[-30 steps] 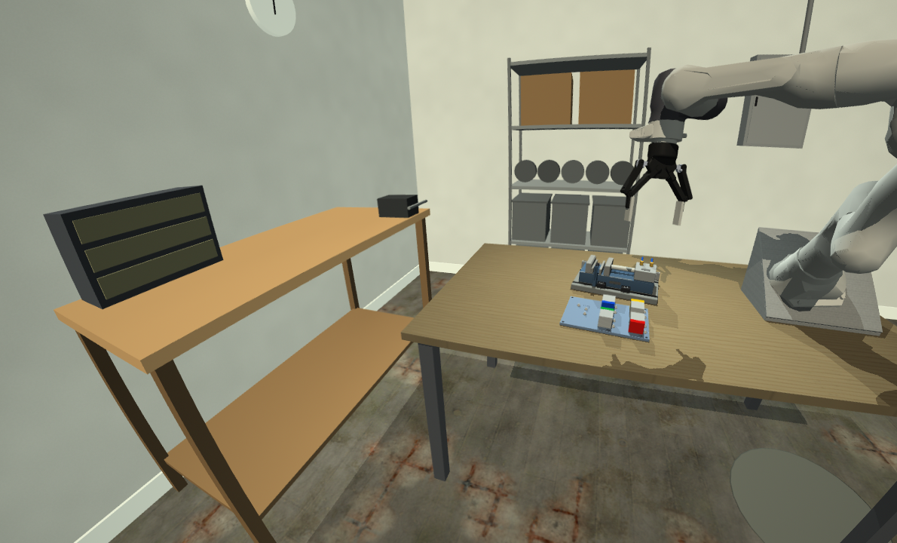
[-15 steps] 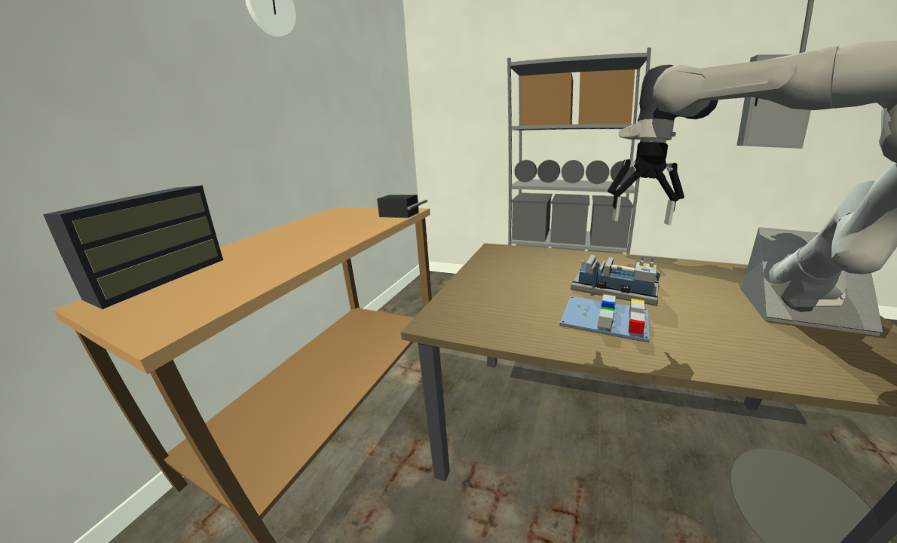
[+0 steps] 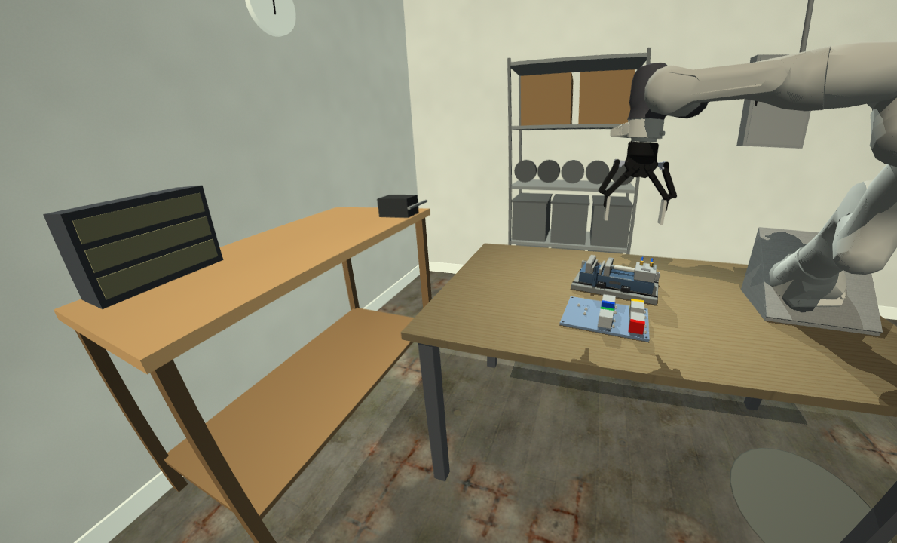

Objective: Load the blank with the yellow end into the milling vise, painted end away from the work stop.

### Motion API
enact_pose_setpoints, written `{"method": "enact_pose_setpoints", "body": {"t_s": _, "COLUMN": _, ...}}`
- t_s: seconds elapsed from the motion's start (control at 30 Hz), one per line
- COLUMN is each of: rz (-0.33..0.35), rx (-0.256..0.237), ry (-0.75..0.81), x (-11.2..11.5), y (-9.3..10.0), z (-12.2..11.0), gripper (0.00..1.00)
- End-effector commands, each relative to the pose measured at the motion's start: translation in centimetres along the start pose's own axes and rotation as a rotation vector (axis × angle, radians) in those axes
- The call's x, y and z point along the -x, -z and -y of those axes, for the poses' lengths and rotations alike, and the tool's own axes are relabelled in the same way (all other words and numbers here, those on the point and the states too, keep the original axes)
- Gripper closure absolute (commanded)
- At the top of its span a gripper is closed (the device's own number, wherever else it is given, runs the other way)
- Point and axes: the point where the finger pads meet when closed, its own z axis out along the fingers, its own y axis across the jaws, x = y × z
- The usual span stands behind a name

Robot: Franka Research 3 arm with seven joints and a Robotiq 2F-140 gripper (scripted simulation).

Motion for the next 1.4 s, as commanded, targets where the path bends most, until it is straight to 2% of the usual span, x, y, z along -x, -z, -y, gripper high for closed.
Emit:
{"method": "enact_pose_setpoints", "body": {"t_s": 0.0, "rz": -0.036, "rx": 0.024, "ry": -0.182, "x": 0.2, "y": -0.2, "z": 1.2, "gripper": 0.0}}
{"method": "enact_pose_setpoints", "body": {"t_s": 0.37, "rz": -0.036, "rx": 0.024, "ry": -0.182, "x": 0.2, "y": -0.2, "z": 1.2, "gripper": 0.0}}
{"method": "enact_pose_setpoints", "body": {"t_s": 0.4, "rz": -0.032, "rx": 0.02, "ry": -0.128, "x": 0.3, "y": -0.3, "z": 1.1, "gripper": 0.0}}
{"method": "enact_pose_setpoints", "body": {"t_s": 0.53, "rz": -0.036, "rx": 0.024, "ry": -0.182, "x": 0.0, "y": -0.2, "z": 0.2, "gripper": 0.0}}
{"method": "enact_pose_setpoints", "body": {"t_s": 1.37, "rz": -0.036, "rx": 0.024, "ry": -0.182, "x": -0.2, "y": -0.1, "z": -0.4, "gripper": 0.0}}
